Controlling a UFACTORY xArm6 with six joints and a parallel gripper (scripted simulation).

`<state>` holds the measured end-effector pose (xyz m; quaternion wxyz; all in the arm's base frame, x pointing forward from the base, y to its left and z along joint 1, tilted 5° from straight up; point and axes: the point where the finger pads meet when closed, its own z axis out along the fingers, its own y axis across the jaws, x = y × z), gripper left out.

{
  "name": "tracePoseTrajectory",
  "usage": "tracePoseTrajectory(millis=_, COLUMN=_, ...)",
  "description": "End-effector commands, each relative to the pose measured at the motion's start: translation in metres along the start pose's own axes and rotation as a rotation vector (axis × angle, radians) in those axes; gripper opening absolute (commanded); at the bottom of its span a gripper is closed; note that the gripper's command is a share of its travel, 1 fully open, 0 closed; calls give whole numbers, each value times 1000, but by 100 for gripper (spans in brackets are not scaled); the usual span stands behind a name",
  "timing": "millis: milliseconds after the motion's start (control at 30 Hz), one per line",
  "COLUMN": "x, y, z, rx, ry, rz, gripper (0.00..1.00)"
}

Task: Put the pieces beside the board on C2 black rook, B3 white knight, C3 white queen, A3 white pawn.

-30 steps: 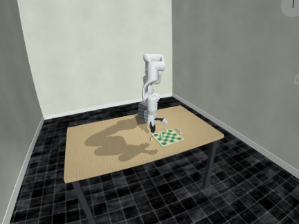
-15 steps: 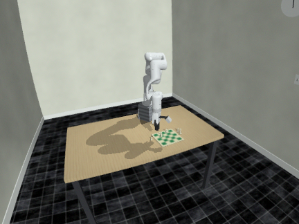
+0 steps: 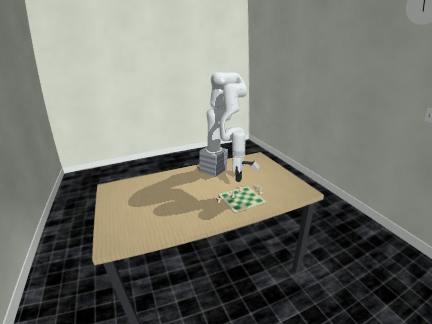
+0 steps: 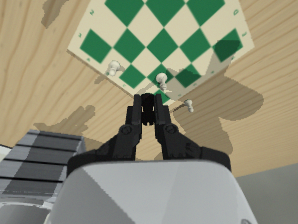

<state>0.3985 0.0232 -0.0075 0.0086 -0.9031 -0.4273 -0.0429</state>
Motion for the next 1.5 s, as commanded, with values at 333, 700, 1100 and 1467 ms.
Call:
tracePoseTrajectory(millis=333, x=1, y=0, z=6, rx=-3, ry=0, rz=0, gripper=0)
tracePoseTrajectory(millis=700, x=1, y=0, z=62, rx=-3, ry=0, rz=0, gripper=0)
tracePoseTrajectory(millis=1100, x=2, y=1, z=91, rx=-3, ry=0, rz=0, gripper=0)
tracePoseTrajectory(millis=1467, x=2, y=1, z=95, rx=-3, ry=0, rz=0, gripper=0)
